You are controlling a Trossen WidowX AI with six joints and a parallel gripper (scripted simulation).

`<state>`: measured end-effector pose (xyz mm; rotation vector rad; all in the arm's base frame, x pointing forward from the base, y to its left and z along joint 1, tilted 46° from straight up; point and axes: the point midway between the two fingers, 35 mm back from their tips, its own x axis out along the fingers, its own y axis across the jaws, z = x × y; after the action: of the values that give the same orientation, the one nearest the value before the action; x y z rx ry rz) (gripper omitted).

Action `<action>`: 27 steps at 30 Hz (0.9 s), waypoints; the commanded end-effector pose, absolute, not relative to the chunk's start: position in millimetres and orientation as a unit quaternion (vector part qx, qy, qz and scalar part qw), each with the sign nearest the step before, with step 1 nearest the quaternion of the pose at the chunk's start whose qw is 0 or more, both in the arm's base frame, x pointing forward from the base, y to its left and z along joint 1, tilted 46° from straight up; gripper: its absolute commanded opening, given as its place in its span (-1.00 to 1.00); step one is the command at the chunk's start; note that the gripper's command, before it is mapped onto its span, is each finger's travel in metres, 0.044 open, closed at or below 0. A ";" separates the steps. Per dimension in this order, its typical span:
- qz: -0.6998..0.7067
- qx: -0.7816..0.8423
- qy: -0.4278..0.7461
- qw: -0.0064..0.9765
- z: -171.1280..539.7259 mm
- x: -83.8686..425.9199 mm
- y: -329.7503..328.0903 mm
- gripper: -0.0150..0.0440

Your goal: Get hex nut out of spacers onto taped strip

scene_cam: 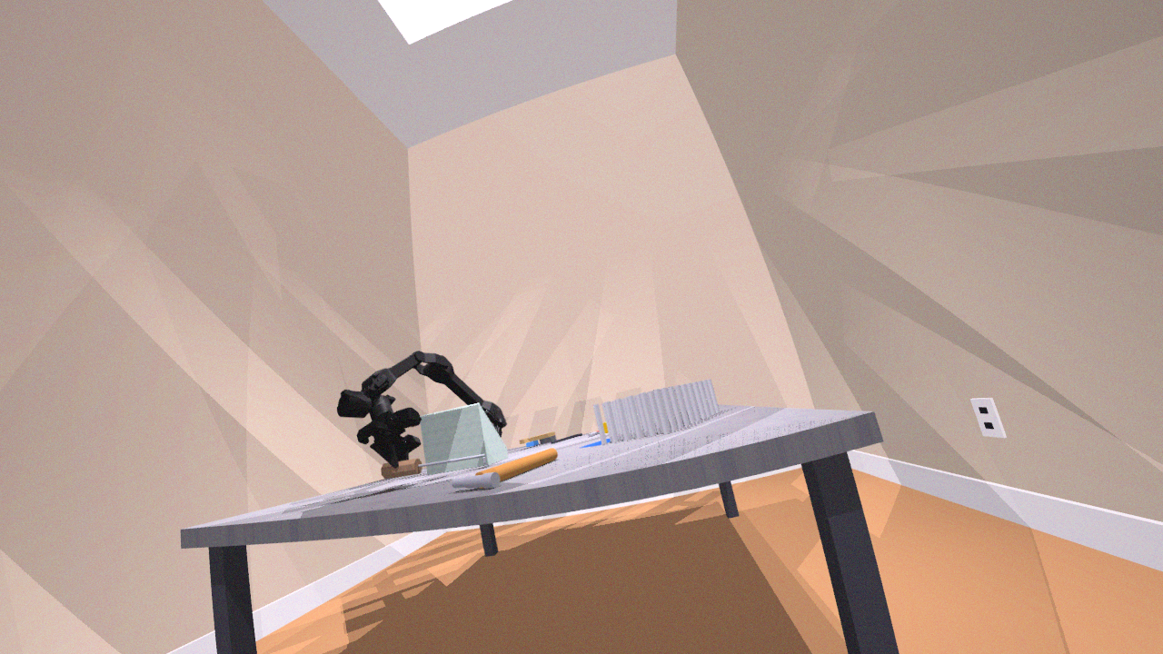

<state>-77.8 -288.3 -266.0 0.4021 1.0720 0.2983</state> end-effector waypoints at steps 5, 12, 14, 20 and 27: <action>0.143 0.191 0.504 0.830 -270.0 -76.3 -280.5 -0.49; 0.143 0.191 0.504 0.830 -272.7 -75.6 -276.3 -0.49; 0.143 0.191 0.504 0.830 -273.5 -75.4 -275.1 -0.49; 0.143 0.191 0.504 0.830 -275.8 -74.8 -271.4 -0.49; 0.143 0.191 0.504 0.830 -278.4 -74.0 -267.1 -0.49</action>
<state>-75.1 -272.1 -276.6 0.4026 1.0720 0.2987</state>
